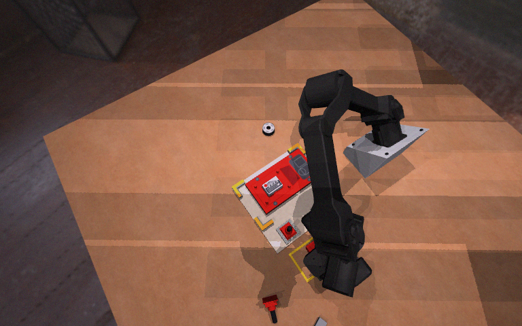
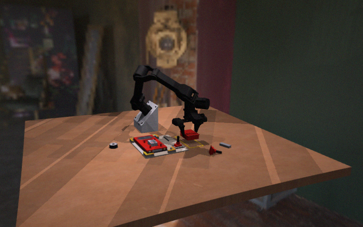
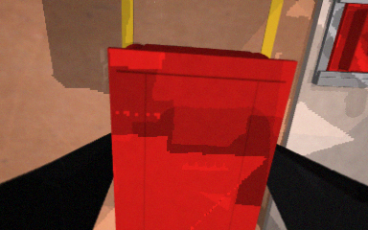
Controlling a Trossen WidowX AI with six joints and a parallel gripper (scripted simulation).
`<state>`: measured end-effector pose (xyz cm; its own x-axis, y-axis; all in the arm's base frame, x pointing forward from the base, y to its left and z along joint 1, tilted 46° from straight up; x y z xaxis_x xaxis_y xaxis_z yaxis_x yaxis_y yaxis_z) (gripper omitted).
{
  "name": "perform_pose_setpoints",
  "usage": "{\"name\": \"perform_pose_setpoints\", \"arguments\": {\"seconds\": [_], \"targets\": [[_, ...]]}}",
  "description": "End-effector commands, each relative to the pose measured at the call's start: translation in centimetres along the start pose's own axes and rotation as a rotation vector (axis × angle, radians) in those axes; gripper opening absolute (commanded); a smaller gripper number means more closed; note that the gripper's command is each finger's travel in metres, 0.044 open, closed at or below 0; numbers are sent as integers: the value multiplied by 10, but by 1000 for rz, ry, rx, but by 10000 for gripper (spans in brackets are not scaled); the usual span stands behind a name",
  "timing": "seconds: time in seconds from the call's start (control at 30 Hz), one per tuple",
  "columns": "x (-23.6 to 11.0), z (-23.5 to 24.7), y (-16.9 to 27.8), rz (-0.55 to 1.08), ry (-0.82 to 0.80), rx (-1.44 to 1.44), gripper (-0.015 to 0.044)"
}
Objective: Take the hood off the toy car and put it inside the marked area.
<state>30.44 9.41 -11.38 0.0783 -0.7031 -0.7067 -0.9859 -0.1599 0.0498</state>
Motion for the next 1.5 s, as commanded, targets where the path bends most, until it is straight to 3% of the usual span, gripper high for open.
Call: {"name": "perform_pose_setpoints", "arguments": {"seconds": [0.0, 1.47], "targets": [[5, -1, 3, 4, 8, -12, 0], [24, -2, 3, 4, 9, -12, 0]]}}
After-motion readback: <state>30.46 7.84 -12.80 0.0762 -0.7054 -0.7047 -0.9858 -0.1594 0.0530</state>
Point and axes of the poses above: the point midway between the two fingers, 35 mm back from their tips, its own x axis out along the fingers, its own z axis across the jaws, y = z × x, the point moved 1 cm from there along -x, back along the fingers, and after that the axes turned 6 degrees about -x, right-handed, at the moved point
